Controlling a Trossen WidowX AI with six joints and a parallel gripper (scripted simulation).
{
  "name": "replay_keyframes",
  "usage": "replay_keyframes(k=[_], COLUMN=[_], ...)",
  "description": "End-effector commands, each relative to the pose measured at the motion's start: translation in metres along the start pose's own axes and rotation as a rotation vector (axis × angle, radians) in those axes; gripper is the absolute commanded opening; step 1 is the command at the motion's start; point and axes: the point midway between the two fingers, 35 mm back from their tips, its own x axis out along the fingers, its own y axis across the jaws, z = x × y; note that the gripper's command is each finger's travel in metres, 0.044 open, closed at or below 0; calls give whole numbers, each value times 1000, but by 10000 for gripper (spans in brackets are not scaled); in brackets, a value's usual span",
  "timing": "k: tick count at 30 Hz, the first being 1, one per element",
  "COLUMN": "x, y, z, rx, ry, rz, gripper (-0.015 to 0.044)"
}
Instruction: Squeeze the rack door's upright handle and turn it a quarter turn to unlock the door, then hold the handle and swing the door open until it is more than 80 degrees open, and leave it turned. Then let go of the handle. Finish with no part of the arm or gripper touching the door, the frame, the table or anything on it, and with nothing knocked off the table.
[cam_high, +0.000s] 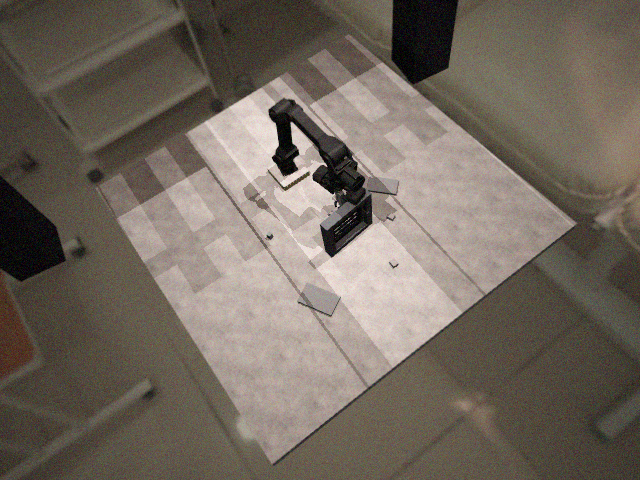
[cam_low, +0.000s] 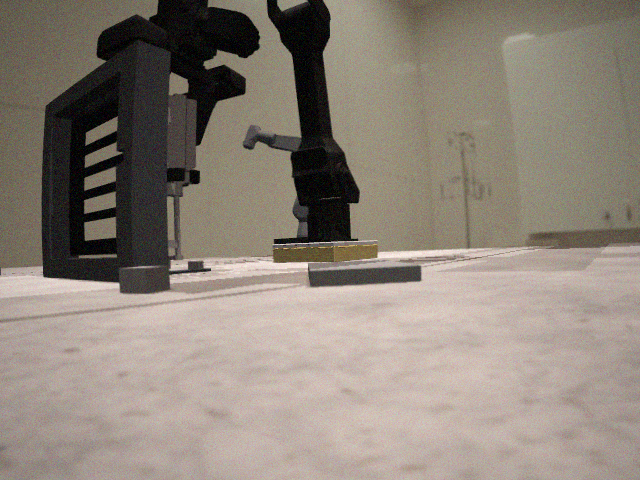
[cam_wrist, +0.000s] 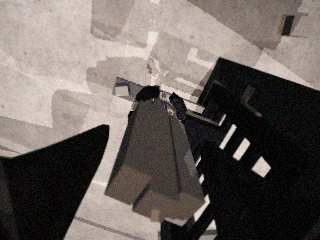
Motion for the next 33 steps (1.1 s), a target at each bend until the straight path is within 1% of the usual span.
replay_keyframes(k=[1,33], x=[0,0], y=[0,0], z=[-1,-1], rx=[159,1745], ry=[4,3], rz=[0,-3], gripper=[297,297])
